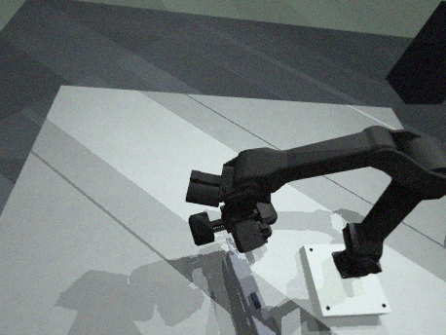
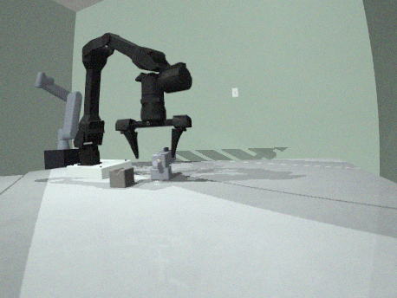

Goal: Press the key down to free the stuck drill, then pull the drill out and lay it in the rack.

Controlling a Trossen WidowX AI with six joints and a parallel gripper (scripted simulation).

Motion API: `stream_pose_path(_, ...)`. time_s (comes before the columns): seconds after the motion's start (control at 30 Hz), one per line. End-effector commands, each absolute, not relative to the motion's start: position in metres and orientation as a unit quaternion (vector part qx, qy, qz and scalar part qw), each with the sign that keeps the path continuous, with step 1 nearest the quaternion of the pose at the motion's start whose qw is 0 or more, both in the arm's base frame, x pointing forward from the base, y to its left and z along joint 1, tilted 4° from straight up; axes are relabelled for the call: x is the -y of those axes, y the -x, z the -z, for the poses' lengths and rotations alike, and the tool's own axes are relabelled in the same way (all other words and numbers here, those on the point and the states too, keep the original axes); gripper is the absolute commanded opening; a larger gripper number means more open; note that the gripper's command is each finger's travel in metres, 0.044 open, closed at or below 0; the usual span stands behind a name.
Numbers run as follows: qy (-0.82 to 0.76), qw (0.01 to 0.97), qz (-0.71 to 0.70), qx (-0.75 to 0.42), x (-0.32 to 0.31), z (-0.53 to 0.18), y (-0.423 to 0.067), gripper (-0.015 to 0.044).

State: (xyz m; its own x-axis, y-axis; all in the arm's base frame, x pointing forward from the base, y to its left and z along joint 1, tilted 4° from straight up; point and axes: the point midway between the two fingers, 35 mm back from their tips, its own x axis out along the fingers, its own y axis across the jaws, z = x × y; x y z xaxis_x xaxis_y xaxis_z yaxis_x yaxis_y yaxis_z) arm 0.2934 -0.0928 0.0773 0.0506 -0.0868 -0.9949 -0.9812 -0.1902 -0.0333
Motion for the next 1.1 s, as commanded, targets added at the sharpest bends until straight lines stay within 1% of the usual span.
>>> stream_pose_path(0.0, 0.577, 0.438, -0.513, -0.46, 0.091, -0.072, -0.293, 0.044)
stream_pose_path(1.0, 0.577, 0.438, -0.514, -0.46, 0.083, -0.028, -0.292, 0.044)
stream_pose_path(1.07, 0.579, 0.437, -0.513, -0.46, 0.084, -0.031, -0.293, 0.0387)
